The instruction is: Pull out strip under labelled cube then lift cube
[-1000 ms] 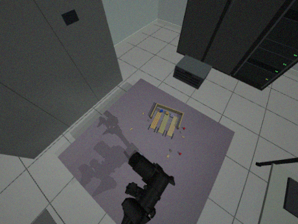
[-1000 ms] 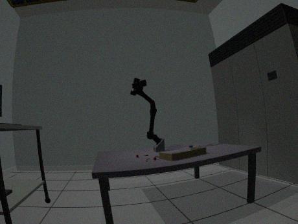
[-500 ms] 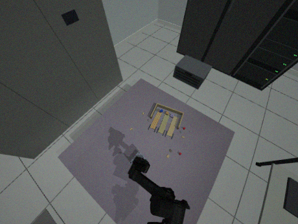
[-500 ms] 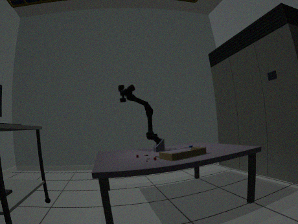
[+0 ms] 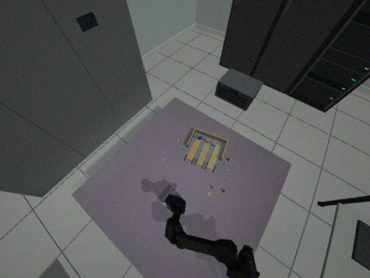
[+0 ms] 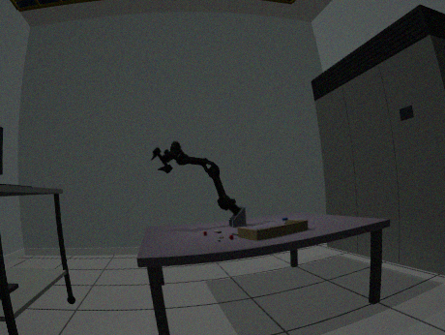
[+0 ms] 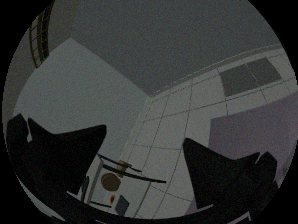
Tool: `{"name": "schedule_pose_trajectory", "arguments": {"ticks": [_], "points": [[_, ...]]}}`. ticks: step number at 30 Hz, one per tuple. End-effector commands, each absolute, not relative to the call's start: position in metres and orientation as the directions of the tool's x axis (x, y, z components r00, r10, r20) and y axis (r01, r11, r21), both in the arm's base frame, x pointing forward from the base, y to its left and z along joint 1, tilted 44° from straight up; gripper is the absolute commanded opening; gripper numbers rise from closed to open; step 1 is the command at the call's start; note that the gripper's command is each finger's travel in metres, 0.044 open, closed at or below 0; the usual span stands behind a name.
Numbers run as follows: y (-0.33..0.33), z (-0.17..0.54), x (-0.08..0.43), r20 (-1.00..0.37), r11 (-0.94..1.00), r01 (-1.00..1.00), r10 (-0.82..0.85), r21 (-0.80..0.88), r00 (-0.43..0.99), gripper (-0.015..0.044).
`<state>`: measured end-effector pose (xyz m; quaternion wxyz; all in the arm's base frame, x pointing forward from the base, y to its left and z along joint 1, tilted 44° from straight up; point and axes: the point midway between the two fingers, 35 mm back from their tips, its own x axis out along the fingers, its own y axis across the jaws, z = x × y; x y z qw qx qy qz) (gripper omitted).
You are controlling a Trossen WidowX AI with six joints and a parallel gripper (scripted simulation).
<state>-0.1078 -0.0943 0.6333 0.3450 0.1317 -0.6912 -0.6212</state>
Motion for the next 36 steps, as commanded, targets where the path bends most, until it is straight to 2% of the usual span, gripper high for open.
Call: {"name": "schedule_pose_trajectory", "arguments": {"ticks": [1,9,18,27,36], "points": [[-0.149,0.619,-0.059,0.319,0.103,0.363,-0.726,0.926,-0.609,0.04],[-0.213,0.574,0.054,0.293,0.034,0.609,-0.897,0.792,-0.331,0.04],[-0.225,0.511,0.172,0.232,0.111,0.837,-0.973,0.536,-0.019,0.04],[-0.185,0.413,0.292,0.106,0.34,0.92,-0.94,0.196,0.325,0.04],[-0.097,0.302,0.364,-0.066,0.612,0.781,-0.79,-0.123,0.609,0.04]]}}
